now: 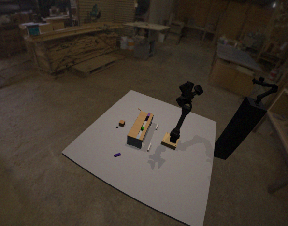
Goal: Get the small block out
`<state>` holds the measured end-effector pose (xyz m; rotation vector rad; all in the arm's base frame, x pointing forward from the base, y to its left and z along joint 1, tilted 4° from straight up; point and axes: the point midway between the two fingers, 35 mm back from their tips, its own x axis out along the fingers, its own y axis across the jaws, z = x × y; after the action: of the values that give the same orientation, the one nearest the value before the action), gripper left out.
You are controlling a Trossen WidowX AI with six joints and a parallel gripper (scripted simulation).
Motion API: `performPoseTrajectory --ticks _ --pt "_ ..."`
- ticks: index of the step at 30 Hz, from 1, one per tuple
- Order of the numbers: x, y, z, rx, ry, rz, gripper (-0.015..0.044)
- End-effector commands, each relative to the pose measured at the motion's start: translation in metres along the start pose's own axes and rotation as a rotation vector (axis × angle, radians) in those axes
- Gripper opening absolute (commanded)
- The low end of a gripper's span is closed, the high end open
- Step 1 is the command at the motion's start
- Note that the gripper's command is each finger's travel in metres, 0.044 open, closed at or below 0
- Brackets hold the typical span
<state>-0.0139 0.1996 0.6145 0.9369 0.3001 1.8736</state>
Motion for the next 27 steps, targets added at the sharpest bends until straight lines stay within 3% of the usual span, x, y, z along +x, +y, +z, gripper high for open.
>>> performPoseTrajectory --ticks 1,8,13,20,27 --pt "0.005 -0.052 0.002 0.03 -0.016 -0.178 0.04" --pt "-0.009 -0.149 0.014 0.084 -0.079 -0.522 0.04" --pt "-0.043 -0.221 0.022 0.18 -0.127 -0.778 0.04" --pt "-0.125 -0.309 0.033 0.373 -0.248 -1.145 0.04" --pt "-0.234 -0.362 0.031 0.634 -0.428 -1.477 0.04"
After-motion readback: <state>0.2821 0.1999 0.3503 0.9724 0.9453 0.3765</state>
